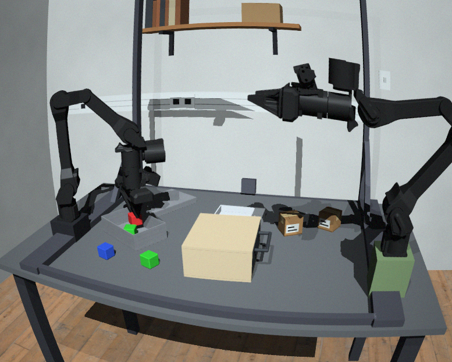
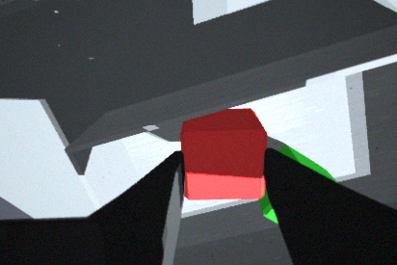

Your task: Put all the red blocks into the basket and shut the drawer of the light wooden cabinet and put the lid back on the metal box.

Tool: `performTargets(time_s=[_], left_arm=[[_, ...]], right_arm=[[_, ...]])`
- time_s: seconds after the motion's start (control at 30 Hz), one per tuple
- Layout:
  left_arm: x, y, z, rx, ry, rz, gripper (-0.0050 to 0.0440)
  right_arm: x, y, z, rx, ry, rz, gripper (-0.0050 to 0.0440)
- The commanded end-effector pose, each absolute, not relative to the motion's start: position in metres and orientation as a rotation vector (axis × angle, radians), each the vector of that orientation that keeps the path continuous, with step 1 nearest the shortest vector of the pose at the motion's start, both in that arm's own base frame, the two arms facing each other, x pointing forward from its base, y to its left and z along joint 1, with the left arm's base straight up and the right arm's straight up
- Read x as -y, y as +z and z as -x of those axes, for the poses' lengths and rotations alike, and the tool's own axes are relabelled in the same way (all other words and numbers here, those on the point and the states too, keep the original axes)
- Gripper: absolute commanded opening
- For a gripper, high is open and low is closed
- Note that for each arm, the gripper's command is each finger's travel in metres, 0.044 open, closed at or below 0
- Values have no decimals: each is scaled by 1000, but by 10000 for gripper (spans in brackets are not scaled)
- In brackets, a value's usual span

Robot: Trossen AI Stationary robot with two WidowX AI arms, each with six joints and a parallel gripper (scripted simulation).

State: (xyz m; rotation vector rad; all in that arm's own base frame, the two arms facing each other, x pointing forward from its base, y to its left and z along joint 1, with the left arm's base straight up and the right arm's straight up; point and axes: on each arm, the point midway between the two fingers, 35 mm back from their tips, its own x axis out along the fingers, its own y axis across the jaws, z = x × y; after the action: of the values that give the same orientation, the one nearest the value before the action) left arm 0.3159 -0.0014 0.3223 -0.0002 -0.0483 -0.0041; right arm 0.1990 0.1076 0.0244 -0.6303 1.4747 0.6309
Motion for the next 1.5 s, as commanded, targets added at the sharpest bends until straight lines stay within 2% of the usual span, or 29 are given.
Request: performTargets(time_s=[0.0,1.13,1.47], left_arm=[[1,330,-314,70,-3,3,400],[1,330,-314,70,-3,3,400],[1,330,-314,70,-3,3,400]], right_arm=[[-112,39,-207,-1430,633,619,-50],[-112,78,-205,-1430,634,619,-50],[-116,78,-223,-1428,577,587,-50]])
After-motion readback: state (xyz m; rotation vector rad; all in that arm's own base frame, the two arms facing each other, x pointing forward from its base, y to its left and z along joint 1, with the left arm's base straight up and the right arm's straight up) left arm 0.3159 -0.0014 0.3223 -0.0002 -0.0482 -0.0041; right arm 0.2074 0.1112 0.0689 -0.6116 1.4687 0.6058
